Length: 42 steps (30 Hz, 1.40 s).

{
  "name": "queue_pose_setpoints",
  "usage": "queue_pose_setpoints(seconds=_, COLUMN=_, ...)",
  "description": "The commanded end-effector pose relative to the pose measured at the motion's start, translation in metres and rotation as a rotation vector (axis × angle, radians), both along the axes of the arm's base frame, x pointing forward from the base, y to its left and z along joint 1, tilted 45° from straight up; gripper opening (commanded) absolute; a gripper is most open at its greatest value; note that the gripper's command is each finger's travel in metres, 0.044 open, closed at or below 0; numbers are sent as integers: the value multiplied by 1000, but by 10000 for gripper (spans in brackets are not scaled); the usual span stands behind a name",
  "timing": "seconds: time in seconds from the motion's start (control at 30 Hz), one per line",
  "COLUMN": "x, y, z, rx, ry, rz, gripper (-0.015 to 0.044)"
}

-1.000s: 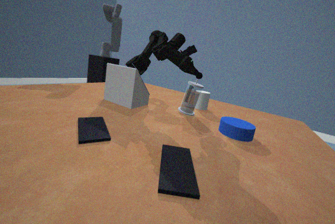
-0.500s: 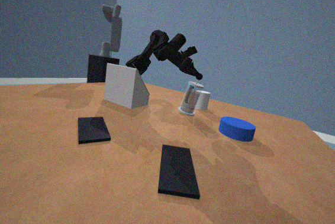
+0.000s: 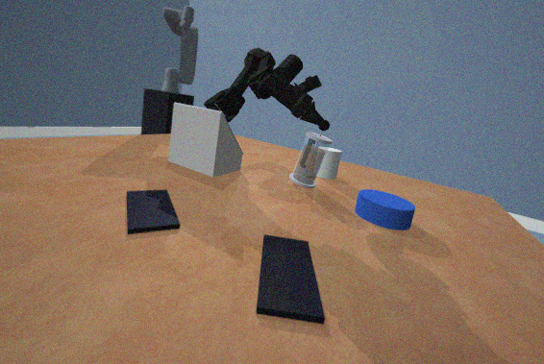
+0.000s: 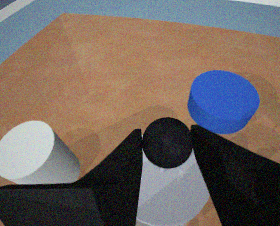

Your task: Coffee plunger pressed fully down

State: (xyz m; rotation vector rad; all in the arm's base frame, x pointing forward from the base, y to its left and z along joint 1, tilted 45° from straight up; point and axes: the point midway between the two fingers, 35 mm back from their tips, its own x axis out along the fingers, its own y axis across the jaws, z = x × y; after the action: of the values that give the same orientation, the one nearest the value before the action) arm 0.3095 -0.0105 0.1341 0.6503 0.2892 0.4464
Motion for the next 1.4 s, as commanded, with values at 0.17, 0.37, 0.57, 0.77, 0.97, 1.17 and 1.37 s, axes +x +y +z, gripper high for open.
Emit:
queue_pose_setpoints(seconds=0.17, x=1, y=4, z=-4, rx=15, ry=19, rz=19, gripper=123)
queue_pose_setpoints(seconds=0.37, x=2, y=4, z=-4, rx=15, ry=19, rz=19, gripper=123)
queue_pose_setpoints(seconds=0.57, x=2, y=4, z=-4, rx=15, ry=19, rz=19, gripper=123)
queue_pose_setpoints(seconds=0.77, x=3, y=3, z=-4, rx=15, ry=19, rz=19, gripper=123)
queue_pose_setpoints(seconds=0.97, x=3, y=3, z=-4, rx=15, ry=19, rz=19, gripper=123)
queue_pose_setpoints(seconds=1.17, x=4, y=3, z=-4, rx=15, ry=19, rz=19, gripper=123)
queue_pose_setpoints(seconds=1.37, x=4, y=1, z=-1, rx=5, ry=5, rz=8, gripper=123)
